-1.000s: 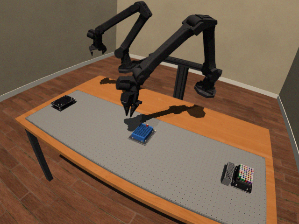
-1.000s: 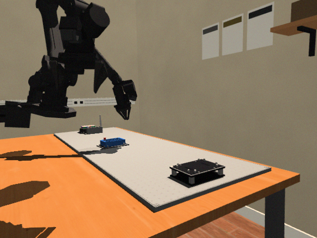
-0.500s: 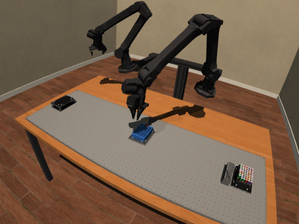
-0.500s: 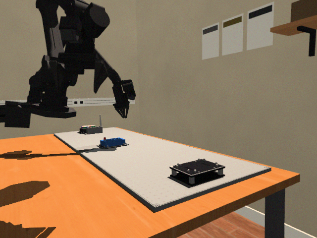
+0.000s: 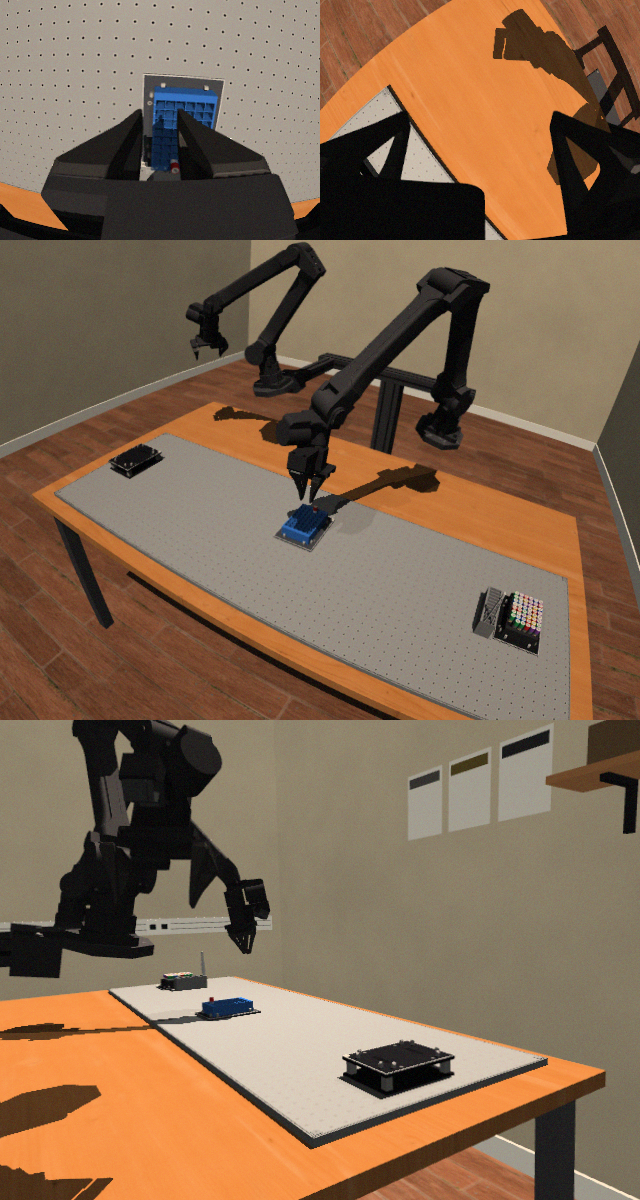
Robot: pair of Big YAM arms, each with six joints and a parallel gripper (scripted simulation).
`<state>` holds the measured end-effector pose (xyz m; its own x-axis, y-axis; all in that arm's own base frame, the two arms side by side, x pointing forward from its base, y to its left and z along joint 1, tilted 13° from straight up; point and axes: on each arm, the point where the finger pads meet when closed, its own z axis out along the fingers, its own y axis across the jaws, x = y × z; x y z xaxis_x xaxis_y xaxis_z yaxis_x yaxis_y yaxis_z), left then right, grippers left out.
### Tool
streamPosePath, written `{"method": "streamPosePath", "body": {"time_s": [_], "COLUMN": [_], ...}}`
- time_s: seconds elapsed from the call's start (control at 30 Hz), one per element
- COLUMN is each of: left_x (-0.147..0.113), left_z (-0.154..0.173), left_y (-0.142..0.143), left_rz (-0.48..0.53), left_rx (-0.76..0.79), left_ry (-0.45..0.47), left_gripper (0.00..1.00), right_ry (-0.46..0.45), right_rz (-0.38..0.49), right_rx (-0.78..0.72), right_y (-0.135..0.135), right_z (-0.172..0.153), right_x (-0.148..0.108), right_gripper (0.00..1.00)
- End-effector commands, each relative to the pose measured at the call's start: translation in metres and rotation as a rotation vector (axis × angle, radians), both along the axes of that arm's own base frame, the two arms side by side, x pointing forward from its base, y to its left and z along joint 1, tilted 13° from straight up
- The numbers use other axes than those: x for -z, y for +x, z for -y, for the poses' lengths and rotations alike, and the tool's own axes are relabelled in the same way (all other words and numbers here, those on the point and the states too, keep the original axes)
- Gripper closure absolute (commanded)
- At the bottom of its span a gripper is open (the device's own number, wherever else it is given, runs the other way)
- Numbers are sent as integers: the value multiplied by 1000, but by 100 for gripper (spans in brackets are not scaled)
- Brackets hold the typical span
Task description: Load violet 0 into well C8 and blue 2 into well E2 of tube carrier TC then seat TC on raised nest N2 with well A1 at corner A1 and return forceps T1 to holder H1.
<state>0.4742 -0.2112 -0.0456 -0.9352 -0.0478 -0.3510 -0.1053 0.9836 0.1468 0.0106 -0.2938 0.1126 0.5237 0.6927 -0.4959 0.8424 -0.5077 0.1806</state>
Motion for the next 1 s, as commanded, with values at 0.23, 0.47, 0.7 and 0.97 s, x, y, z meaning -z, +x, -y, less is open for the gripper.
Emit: {"method": "streamPosePath", "body": {"time_s": [0.23,0.47,0.7,0.97], "left_x": [-23,-29,-37,-38], "left_z": [-43,-62,-88,-106], "left_y": [0,-1,-6,0], "left_rz": [-29,-29,-59,-90], "left_rx": [15,15,20,25], "left_ry": [14,15,23,28], "left_gripper": [76,76,76,76], "right_ry": [-33,-33,-33,-33], "right_rz": [5,5,5,5], "right_rx": [0,0,0,0], "right_y": [1,1,1,1], "right_z": [10,10,10,10], "right_x": [-15,-15,-15,-15], "right_gripper": [0,0,0,0]}}
